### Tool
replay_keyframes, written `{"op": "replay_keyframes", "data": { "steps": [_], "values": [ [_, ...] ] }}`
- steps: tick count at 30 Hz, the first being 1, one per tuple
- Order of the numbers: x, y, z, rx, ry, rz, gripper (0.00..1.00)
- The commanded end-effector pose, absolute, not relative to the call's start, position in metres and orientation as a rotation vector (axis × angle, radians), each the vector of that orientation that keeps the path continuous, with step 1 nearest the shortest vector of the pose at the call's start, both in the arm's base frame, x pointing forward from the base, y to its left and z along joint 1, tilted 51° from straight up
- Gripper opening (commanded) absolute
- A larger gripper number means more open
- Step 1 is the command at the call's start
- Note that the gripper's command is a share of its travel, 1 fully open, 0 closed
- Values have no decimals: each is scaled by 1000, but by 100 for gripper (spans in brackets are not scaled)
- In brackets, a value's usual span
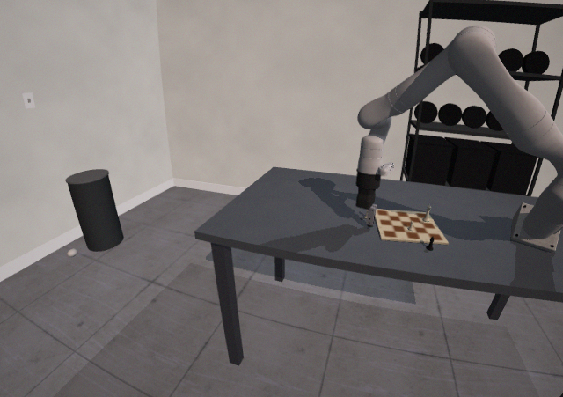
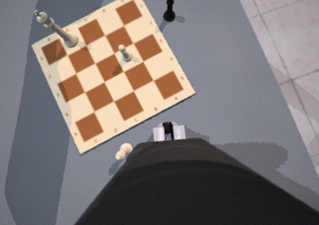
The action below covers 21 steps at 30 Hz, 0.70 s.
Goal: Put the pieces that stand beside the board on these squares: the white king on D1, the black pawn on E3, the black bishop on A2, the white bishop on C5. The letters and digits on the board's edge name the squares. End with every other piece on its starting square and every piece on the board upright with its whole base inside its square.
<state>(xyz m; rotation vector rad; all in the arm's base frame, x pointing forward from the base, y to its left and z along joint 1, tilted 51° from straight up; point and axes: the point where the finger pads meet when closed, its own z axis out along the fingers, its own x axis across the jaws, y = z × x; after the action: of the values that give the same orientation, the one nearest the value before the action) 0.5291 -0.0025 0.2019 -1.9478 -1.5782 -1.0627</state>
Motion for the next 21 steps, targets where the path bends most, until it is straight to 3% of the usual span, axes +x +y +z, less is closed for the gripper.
{"op": "replay_keyframes", "data": {
  "steps": [1,10,21],
  "values": [
    [524,-21,217,-1952,-1587,-1070,0],
    [506,-62,253,-1951,-1587,-1070,0],
    [505,-66,257,-1951,-1587,-1070,0]
  ]
}}
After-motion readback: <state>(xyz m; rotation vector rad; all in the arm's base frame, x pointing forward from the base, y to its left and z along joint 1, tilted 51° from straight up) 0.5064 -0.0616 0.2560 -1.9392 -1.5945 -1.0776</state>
